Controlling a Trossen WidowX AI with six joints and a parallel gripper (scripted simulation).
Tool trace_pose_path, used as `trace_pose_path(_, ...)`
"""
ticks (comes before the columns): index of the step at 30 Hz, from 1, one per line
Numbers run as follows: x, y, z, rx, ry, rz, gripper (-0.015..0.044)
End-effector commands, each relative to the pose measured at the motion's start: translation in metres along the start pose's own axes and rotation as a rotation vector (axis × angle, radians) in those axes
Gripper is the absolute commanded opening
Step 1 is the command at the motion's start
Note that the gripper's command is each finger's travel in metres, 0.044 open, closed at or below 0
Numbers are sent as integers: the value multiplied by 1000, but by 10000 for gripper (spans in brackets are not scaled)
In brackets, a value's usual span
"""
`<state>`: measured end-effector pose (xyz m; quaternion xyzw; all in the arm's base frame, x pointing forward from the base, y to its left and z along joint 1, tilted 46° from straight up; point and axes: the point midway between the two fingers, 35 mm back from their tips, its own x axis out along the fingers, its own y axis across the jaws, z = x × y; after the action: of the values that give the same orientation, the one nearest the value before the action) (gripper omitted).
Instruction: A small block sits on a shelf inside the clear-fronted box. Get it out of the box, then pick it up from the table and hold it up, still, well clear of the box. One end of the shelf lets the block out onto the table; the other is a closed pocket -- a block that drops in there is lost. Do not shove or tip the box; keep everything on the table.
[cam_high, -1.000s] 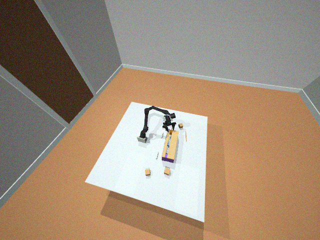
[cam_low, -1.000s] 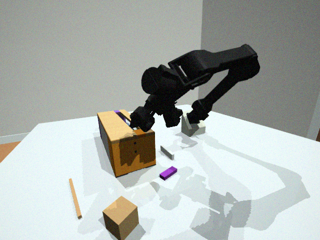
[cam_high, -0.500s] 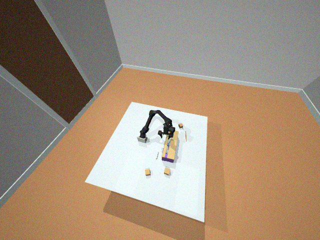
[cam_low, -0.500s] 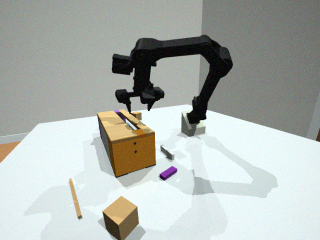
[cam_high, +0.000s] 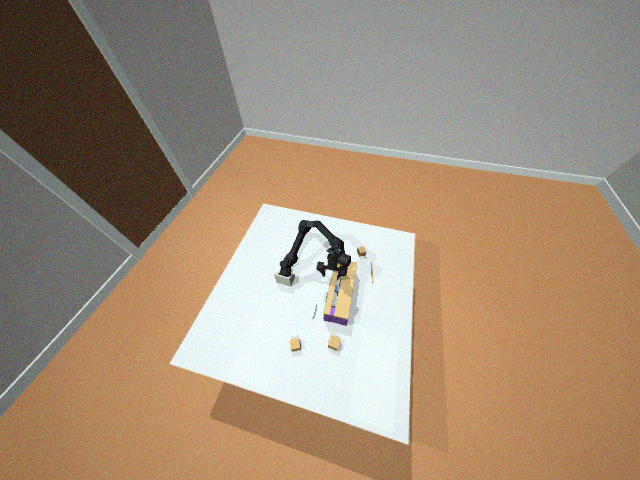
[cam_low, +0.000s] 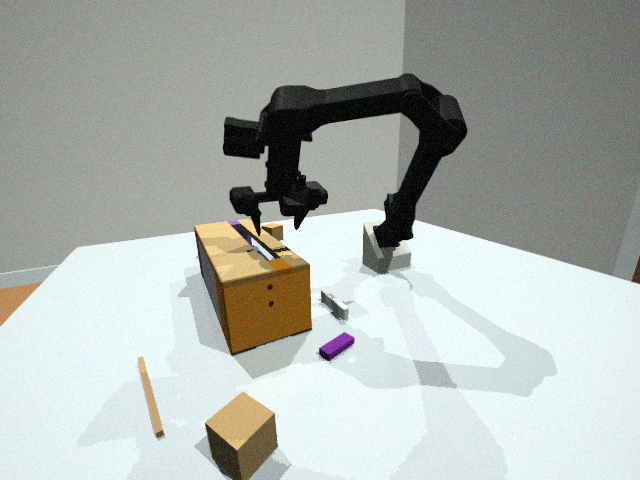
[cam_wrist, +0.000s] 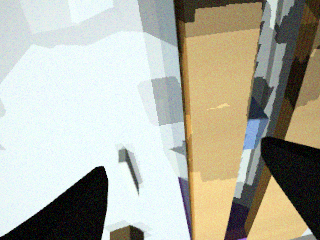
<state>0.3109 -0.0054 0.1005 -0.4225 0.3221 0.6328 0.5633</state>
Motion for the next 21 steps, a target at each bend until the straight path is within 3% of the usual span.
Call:
trace_pose_path(1,6,-1,3,4,-5,1,400)
trace_pose_path(21,37,-3,14,4,-6,0,400)
